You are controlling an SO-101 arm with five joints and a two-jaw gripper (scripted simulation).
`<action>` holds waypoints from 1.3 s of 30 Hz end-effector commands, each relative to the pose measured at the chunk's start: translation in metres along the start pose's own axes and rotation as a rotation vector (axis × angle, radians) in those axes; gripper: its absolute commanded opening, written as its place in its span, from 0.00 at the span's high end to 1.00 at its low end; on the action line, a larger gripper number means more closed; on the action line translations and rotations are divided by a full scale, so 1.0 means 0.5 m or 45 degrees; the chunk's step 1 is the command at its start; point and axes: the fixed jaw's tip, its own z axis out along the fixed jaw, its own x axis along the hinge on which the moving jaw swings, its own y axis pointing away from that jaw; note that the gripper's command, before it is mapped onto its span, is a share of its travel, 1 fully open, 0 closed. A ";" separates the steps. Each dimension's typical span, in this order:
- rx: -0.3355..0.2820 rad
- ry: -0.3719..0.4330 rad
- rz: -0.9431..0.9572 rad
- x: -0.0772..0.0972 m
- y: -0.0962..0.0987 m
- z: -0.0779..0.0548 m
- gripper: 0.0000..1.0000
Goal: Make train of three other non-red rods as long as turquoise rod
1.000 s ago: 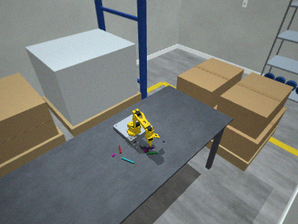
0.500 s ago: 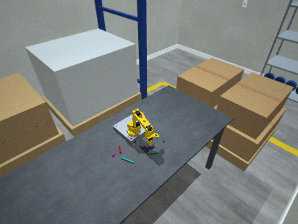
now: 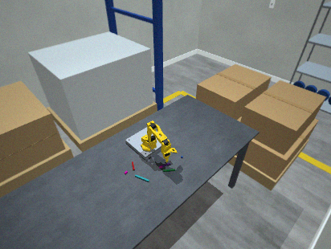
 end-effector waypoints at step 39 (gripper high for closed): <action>0.029 -0.003 -0.334 0.306 -0.056 -0.017 0.82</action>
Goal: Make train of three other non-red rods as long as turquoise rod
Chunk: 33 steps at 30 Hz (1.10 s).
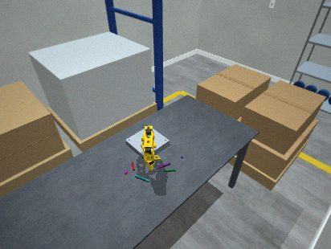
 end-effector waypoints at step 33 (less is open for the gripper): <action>-0.026 -0.021 -0.313 0.239 0.221 0.015 0.81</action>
